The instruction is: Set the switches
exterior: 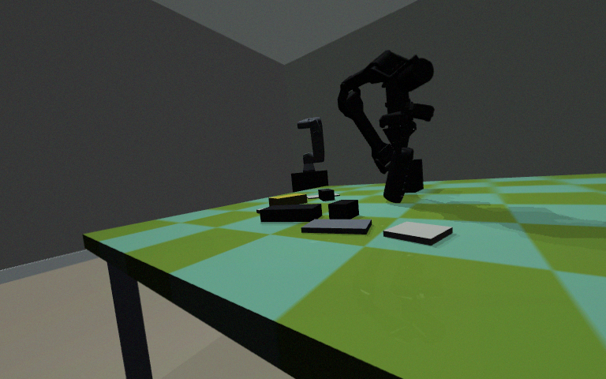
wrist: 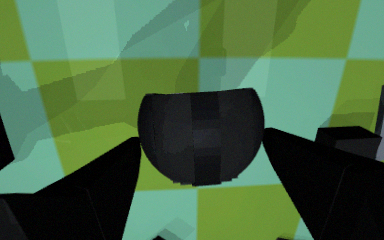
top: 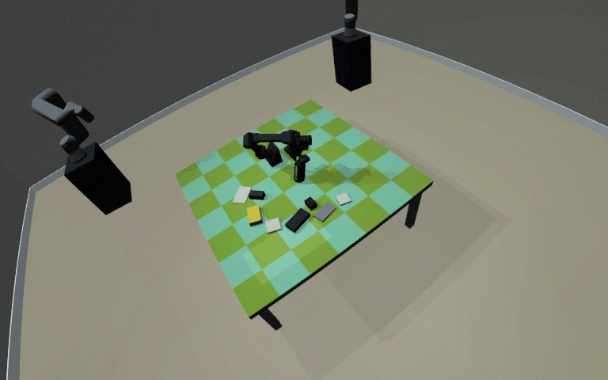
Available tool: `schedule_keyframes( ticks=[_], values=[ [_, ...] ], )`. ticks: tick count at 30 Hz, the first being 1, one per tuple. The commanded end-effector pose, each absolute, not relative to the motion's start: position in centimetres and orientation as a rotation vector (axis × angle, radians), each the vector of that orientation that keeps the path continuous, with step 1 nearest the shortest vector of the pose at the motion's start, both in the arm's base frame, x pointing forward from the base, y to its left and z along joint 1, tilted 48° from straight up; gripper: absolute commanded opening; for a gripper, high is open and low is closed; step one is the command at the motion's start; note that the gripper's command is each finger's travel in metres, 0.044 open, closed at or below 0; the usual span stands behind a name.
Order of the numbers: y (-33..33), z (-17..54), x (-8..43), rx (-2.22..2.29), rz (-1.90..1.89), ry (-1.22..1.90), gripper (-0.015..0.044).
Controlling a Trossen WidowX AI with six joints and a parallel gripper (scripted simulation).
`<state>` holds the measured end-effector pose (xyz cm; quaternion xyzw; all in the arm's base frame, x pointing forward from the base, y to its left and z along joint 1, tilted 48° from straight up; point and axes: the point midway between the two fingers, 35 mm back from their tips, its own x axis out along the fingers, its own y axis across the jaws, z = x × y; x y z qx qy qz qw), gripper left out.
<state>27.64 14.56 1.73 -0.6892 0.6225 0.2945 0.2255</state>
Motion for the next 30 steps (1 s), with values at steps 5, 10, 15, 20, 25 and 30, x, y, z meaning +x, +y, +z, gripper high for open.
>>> schedule_keyframes(
  ticks=[5,10,15,20,25,30],
  values=[
    [13.7,2.4,27.8,-1.908,0.806,1.723,0.0336],
    [13.5,2.7,27.9,-1.908,0.806,1.723,0.0336],
    [13.2,3.0,27.9,-1.909,0.806,1.724,0.0336],
    [12.9,3.3,28.0,-1.909,0.806,1.724,0.0336],
    [12.6,3.6,28.0,-1.909,0.806,1.724,0.0336],
    [12.3,3.9,28.1,-1.909,0.806,1.724,0.0336]
  ],
)
